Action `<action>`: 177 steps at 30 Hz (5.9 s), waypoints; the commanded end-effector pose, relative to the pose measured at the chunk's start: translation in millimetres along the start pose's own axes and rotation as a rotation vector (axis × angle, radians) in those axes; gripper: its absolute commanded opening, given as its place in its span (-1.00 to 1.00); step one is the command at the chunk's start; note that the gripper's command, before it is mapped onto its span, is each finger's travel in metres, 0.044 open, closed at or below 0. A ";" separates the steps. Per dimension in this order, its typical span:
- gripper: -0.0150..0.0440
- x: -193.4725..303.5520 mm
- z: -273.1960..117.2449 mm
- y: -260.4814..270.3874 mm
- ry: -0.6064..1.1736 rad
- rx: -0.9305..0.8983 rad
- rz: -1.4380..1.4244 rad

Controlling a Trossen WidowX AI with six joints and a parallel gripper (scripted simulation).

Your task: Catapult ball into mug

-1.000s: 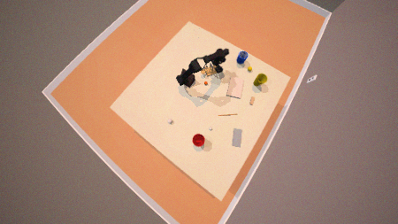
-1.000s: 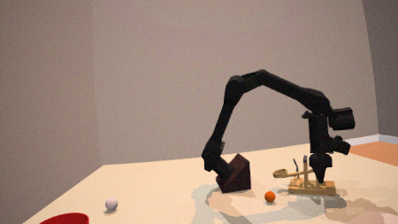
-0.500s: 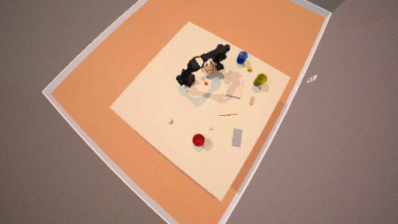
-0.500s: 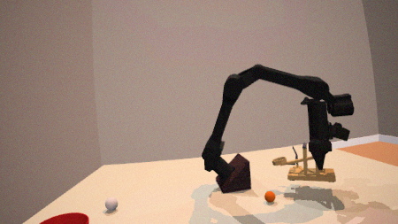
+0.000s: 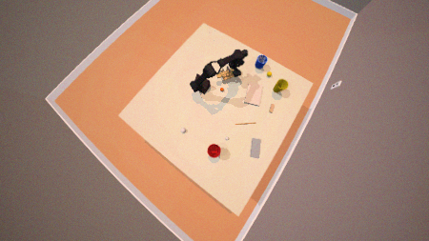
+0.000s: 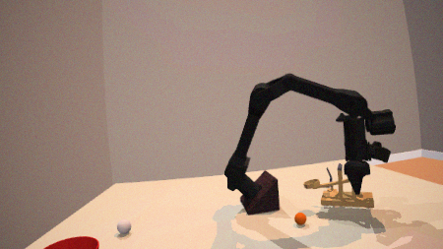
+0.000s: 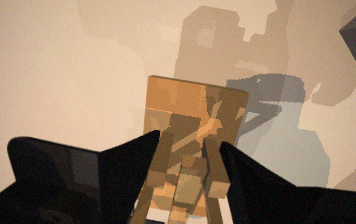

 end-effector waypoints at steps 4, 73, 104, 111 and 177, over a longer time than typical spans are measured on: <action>-0.49 0.3 10.1 0.0 -0.002 0.006 -0.005; 0.53 51.0 -59.7 -66.0 -0.002 0.009 0.448; 0.53 138.6 19.7 -114.9 0.003 0.020 0.983; 0.53 138.2 31.2 -115.2 0.003 0.020 0.983; -0.49 131.7 -68.7 -100.2 0.040 0.026 0.868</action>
Point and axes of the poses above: the point midway between the two fingers, 35 mm back from their tips, its own z axis out along the fingers, its own y axis across the jaws, x = y × z, the point moved 9 cm from there along -z, back along the fingers, and after that the axes turned 3 degrees about z, right-handed, at the moved point
